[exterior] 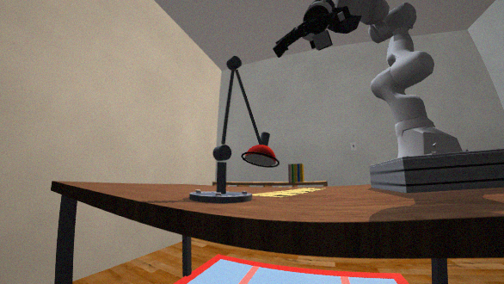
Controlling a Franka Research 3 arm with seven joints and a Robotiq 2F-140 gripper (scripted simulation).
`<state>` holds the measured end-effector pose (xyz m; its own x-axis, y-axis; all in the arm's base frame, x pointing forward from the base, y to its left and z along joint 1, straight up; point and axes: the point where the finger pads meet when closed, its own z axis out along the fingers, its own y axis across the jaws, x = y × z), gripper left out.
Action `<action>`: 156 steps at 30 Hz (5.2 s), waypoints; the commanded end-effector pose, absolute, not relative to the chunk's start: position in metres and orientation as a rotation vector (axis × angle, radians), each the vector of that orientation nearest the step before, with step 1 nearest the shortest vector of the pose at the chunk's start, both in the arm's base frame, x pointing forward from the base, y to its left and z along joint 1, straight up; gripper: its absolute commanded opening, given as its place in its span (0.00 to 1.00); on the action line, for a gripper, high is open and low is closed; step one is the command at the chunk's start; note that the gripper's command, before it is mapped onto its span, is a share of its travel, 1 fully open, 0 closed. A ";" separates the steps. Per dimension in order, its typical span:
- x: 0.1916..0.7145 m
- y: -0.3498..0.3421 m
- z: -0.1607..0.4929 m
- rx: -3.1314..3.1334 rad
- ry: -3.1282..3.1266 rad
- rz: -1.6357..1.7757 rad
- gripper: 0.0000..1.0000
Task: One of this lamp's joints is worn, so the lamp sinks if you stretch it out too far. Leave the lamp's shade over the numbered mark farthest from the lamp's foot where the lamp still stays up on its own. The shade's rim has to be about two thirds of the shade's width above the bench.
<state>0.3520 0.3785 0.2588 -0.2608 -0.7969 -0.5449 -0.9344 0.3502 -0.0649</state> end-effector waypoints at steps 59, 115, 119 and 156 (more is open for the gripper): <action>0.352 0.379 0.259 -1.505 2.128 0.372 1.00; 0.484 0.136 0.208 -1.158 2.125 0.577 1.00; 0.489 0.124 0.205 -1.139 2.125 0.586 1.00; 0.533 0.160 0.201 -1.263 2.005 0.593 1.00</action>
<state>0.5274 0.1586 0.2038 -0.3067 -0.5892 -0.7475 -0.9054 0.4228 0.0383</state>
